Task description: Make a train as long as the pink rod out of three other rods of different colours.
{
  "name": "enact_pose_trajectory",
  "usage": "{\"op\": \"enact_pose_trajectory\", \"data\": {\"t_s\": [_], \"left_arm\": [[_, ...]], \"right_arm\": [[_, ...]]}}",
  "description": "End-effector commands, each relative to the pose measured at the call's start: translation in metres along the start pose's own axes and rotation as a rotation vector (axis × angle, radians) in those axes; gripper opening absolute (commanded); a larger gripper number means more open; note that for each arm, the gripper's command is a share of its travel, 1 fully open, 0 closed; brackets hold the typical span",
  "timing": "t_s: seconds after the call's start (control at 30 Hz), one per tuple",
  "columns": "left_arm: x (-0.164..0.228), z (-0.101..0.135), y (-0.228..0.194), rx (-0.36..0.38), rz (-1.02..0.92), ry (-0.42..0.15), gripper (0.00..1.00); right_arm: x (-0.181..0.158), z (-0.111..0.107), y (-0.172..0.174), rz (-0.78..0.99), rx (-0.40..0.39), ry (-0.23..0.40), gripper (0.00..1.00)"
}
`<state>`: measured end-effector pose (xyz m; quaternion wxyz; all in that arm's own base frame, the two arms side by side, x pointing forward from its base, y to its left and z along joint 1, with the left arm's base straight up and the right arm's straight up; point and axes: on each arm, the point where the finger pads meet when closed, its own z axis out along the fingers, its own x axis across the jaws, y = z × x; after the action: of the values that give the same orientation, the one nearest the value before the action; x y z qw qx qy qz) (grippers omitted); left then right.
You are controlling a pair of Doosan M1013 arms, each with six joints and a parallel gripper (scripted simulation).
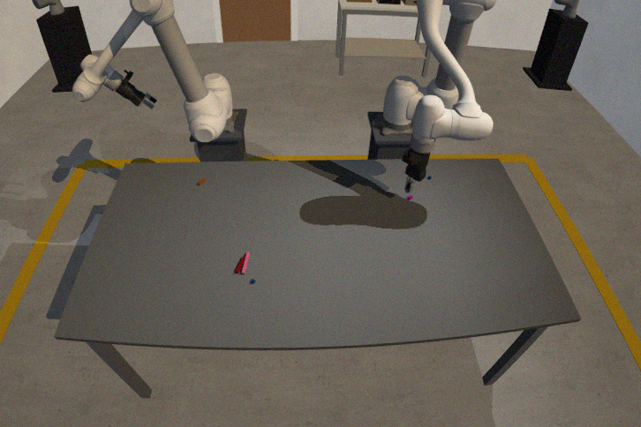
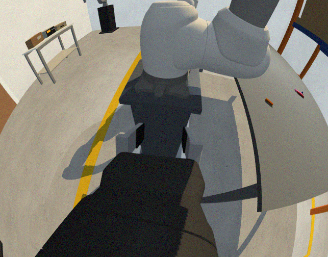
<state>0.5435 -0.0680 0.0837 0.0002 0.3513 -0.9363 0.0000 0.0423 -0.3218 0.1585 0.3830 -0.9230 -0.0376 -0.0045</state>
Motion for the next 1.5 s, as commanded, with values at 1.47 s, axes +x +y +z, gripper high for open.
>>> {"op": "enact_pose_trajectory", "data": {"t_s": [1.47], "left_arm": [[-0.001,0.05,0.0,0.001,0.0,-0.001,0.24]], "right_arm": [[0.0,0.0,0.0,0.0,-0.001,0.0,1.0]]}}
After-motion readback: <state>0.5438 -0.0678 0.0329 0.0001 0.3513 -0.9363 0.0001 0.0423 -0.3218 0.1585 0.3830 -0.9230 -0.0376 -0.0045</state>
